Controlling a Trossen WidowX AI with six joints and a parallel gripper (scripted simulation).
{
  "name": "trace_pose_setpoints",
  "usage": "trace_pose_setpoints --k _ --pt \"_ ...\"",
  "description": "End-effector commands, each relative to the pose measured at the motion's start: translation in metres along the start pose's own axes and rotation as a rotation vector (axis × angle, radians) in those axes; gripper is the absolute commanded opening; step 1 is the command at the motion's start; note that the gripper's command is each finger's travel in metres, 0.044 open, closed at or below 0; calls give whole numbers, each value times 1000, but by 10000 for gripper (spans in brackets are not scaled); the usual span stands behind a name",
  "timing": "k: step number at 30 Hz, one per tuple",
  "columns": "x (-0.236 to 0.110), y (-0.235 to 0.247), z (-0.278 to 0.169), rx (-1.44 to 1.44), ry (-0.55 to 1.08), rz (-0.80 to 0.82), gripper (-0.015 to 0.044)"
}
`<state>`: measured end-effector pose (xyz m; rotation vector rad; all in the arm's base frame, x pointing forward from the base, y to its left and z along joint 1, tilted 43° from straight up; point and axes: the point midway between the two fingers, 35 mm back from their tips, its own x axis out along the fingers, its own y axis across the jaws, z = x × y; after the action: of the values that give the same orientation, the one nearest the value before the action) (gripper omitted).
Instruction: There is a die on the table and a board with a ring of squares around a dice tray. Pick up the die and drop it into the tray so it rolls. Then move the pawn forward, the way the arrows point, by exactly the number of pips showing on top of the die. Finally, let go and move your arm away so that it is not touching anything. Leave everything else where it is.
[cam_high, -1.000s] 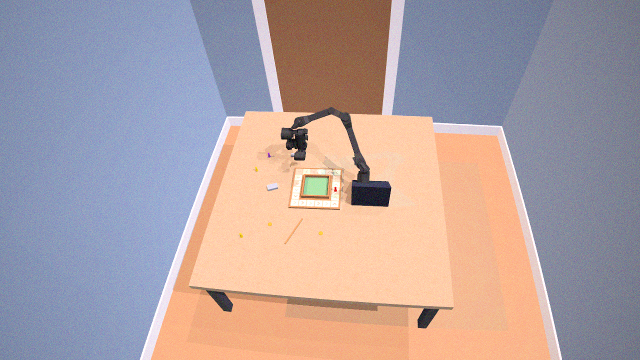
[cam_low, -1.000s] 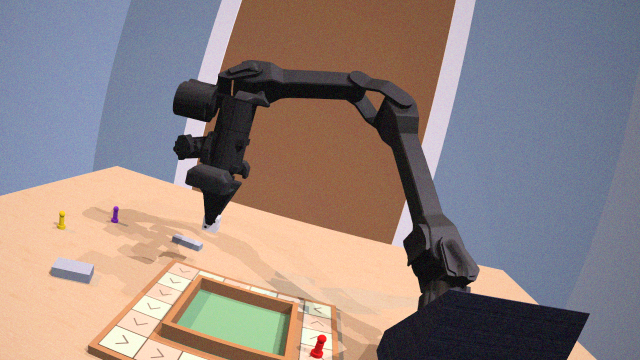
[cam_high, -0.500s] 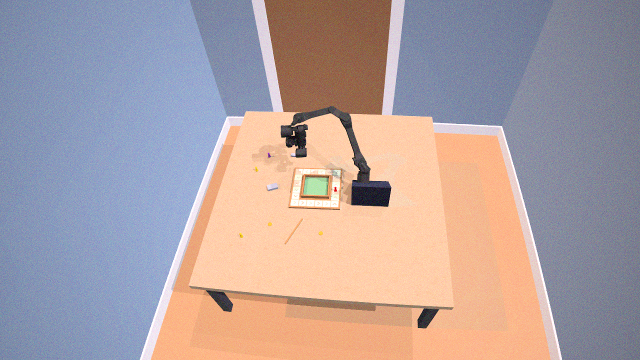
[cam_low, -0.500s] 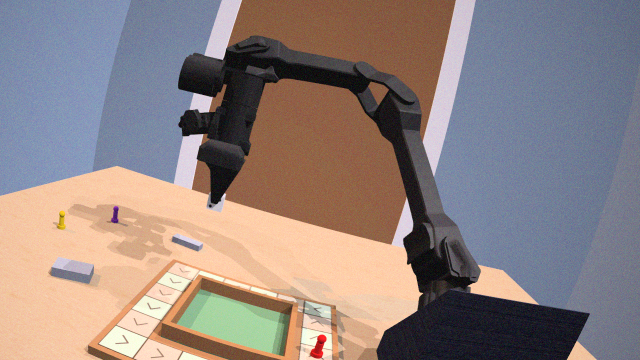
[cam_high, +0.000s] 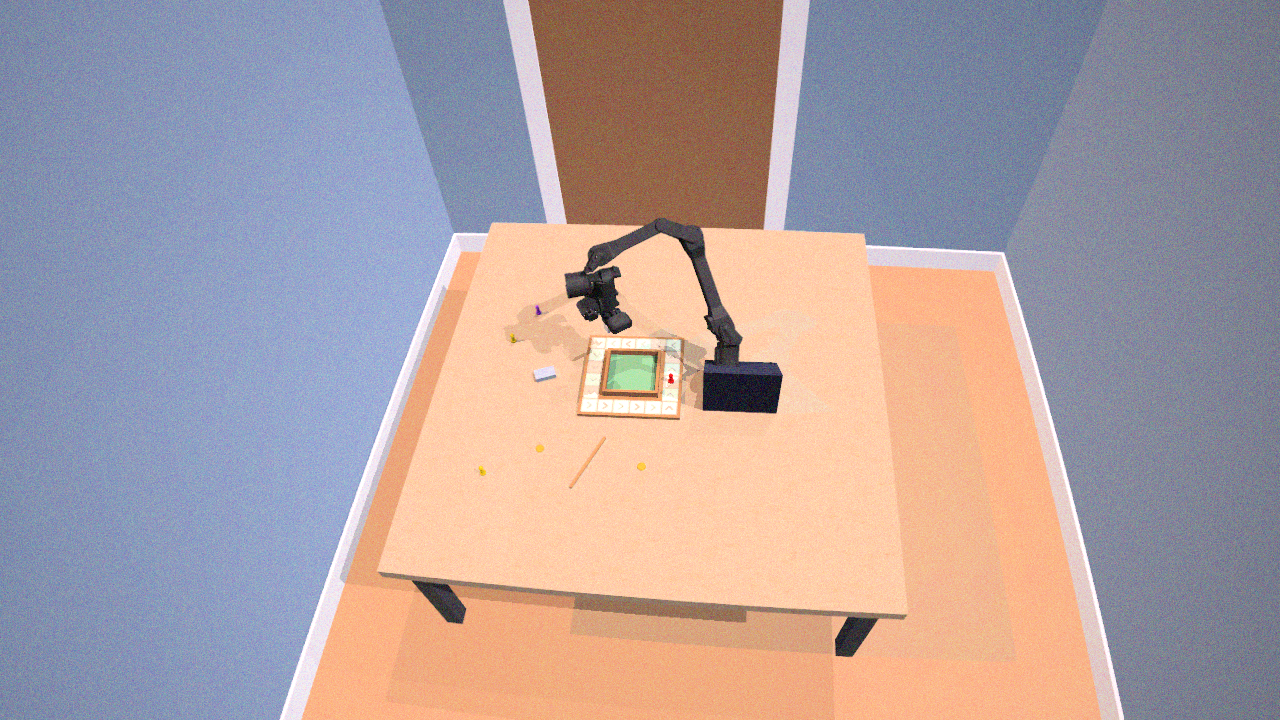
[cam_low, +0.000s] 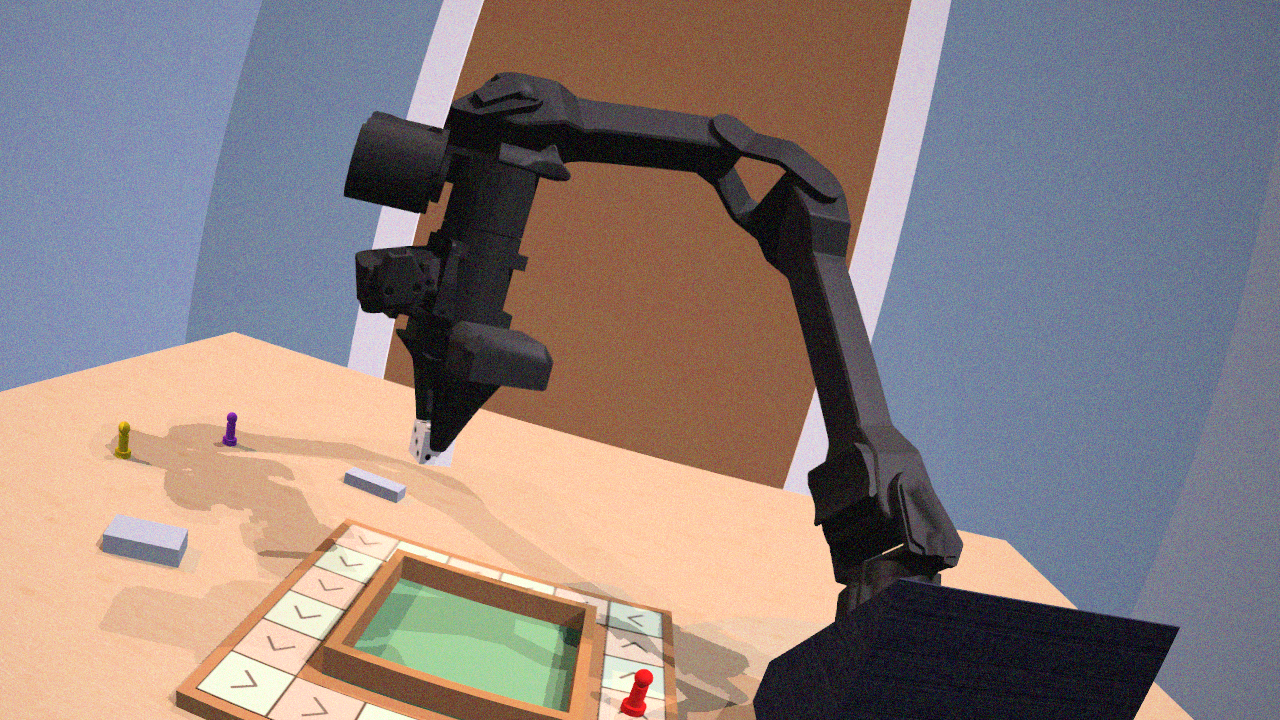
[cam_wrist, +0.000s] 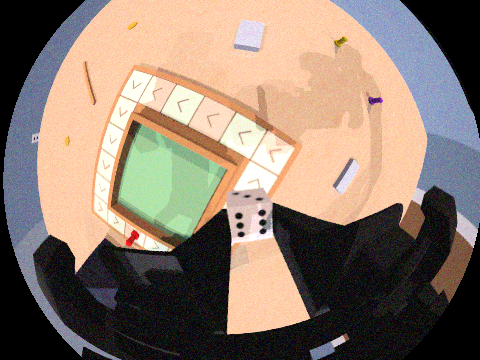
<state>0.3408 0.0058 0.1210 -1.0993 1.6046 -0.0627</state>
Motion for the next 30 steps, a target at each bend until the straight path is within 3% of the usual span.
trace_pose_setpoints --k 1,25,30 --pt "6 17 2 -125 8 10 0" --pt "30 107 -5 -894 14 11 0" --pt "31 111 -6 -936 15 10 0"
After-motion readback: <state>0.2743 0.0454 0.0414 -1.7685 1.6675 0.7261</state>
